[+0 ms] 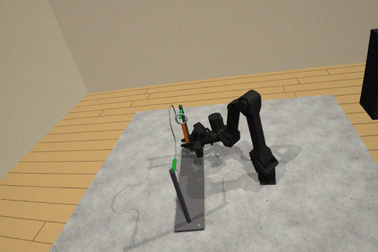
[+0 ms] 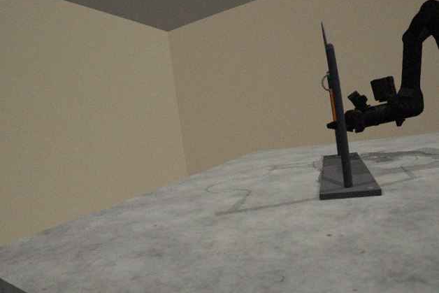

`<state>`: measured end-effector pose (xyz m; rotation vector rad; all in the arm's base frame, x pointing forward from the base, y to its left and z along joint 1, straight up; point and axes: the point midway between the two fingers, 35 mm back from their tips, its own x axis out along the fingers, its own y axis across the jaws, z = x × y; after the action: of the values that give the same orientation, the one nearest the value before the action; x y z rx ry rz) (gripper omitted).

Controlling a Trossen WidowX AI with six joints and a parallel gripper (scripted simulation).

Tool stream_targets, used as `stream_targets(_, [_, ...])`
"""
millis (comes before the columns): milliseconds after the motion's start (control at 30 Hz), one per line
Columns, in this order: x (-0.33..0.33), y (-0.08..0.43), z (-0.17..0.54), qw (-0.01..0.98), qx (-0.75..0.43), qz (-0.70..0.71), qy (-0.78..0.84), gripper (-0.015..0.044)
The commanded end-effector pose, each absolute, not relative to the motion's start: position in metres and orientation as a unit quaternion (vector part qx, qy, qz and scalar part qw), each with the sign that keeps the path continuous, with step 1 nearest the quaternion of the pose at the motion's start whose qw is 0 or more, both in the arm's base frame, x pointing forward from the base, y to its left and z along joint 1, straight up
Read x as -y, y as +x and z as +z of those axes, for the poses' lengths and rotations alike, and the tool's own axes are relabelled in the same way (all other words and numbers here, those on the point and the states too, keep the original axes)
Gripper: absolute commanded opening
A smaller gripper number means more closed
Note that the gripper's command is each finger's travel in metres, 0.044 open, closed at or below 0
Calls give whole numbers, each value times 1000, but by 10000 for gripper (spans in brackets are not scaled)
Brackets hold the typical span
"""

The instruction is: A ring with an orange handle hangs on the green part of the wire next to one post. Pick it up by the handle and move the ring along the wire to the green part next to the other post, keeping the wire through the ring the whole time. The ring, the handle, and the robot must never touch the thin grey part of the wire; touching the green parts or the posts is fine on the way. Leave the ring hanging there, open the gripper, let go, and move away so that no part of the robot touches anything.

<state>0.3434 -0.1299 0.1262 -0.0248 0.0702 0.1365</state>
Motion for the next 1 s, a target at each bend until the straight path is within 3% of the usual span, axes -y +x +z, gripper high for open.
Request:
stream_targets(0, [131, 344, 127, 997, -34, 67, -11, 160])
stream_targets(100, [131, 344, 127, 997, -34, 67, -11, 160])
stream_targets(267, [130, 343, 126, 997, -35, 68, -12, 29])
stream_targets(333, [130, 343, 126, 997, -35, 68, -12, 15])
stream_targets(533, [130, 343, 126, 997, -35, 68, -12, -142])
stream_targets(967, [130, 344, 137, 997, -35, 67, -13, -150])
